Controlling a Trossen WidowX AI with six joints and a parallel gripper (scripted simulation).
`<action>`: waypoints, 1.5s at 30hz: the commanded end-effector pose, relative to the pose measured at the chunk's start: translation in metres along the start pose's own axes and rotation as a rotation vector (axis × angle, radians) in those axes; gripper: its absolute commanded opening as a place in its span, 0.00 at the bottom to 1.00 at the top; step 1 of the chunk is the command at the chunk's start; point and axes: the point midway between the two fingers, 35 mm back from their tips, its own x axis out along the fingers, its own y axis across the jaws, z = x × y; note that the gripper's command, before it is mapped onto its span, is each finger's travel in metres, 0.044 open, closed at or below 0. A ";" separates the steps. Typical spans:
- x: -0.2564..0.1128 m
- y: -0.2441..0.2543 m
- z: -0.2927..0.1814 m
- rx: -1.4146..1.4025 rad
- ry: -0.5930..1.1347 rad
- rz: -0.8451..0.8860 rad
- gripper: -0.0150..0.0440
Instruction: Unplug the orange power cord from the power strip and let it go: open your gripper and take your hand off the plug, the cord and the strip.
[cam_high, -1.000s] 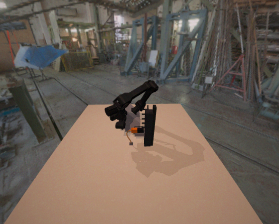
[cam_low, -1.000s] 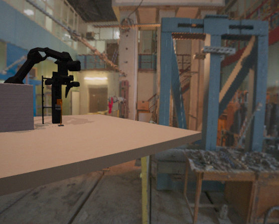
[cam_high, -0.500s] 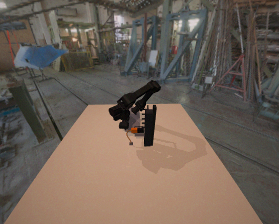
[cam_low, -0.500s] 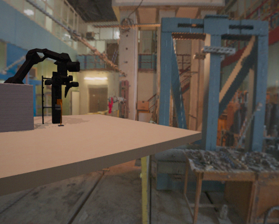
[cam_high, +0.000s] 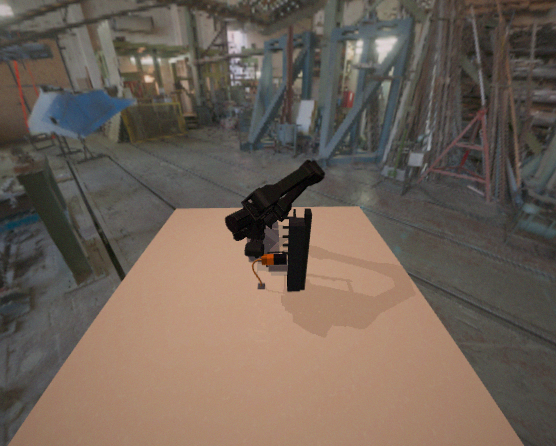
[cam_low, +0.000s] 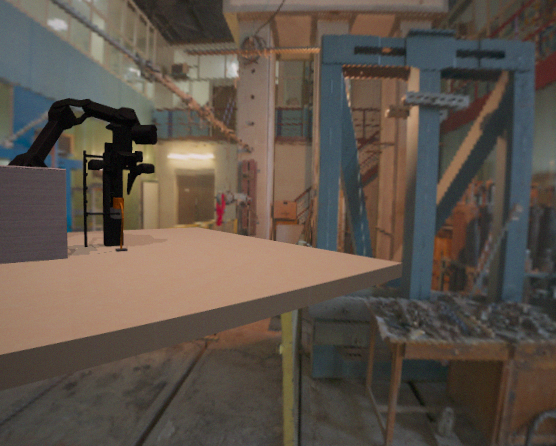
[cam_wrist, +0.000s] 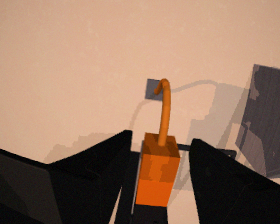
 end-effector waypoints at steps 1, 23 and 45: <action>-0.001 -0.001 -0.007 0.005 0.004 0.003 0.53; 0.007 -0.003 -0.029 0.005 0.007 0.002 0.53; 0.010 -0.003 -0.028 0.001 0.005 -0.002 0.25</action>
